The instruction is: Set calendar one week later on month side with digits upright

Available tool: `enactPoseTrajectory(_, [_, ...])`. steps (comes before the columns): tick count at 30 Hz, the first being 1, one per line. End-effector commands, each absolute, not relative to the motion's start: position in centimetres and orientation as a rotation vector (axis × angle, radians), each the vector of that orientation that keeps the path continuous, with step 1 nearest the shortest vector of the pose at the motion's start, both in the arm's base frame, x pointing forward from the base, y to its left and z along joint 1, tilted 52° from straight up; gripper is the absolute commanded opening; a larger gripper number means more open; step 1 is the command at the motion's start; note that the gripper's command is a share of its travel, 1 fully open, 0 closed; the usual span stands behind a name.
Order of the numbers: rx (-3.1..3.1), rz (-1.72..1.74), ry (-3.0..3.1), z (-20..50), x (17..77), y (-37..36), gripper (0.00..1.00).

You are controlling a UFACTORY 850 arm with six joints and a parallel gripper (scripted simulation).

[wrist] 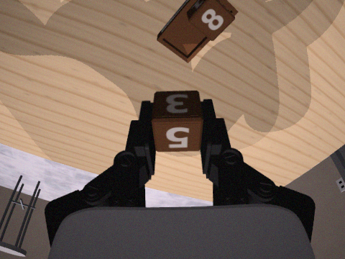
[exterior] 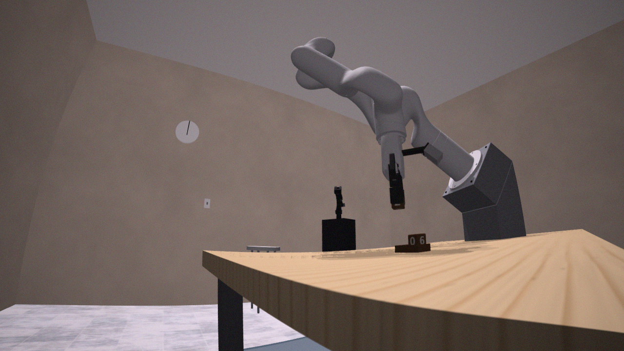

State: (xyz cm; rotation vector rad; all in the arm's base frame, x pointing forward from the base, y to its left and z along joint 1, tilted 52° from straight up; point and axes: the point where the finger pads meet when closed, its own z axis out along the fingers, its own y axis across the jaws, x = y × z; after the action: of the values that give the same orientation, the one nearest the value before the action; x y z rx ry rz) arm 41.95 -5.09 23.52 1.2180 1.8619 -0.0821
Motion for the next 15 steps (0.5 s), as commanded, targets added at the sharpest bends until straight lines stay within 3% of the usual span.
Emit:
enactPoseTrajectory(1, [1.063,-0.184,1.972,23.66,41.83,-5.53,0.27])
enactPoseTrajectory(15, [0.697,-0.378,2.152,23.9,41.52,-6.53,0.27])
